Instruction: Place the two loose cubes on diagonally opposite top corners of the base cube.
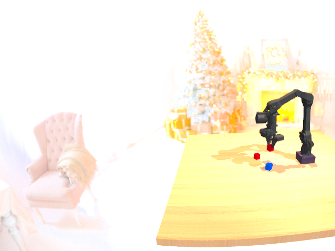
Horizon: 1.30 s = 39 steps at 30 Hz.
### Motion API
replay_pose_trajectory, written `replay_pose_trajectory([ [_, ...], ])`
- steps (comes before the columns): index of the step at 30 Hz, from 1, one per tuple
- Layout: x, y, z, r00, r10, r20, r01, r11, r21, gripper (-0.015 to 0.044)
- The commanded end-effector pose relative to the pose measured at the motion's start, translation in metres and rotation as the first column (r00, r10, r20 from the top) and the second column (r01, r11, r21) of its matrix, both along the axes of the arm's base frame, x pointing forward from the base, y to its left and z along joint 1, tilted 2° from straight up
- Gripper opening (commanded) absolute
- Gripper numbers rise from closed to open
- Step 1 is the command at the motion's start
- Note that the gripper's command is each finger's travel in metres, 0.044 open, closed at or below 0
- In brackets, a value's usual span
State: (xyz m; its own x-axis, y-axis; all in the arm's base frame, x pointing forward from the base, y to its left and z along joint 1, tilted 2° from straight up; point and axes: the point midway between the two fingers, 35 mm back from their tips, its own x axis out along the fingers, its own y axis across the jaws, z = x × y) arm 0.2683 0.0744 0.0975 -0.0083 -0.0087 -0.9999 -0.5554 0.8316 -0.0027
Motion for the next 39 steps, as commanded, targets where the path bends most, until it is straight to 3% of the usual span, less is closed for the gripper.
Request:
replay_pose_trajectory([
  [1, 0.001, 0.006, -0.002, 0.993, -0.117, 0.002, 0.117, 0.993, 0.003, 0.0105],
  [10, 0.003, 0.018, -0.006, 0.924, -0.383, 0.003, 0.383, 0.924, 0.002, 0.0105],
  [19, 0.004, 0.030, -0.011, 0.784, -0.620, 0.005, 0.620, 0.784, 0.002, 0.0105],
  [39, 0.003, 0.057, -0.021, 0.285, -0.959, 0.007, 0.959, 0.285, 0.001, 0.0105],
])
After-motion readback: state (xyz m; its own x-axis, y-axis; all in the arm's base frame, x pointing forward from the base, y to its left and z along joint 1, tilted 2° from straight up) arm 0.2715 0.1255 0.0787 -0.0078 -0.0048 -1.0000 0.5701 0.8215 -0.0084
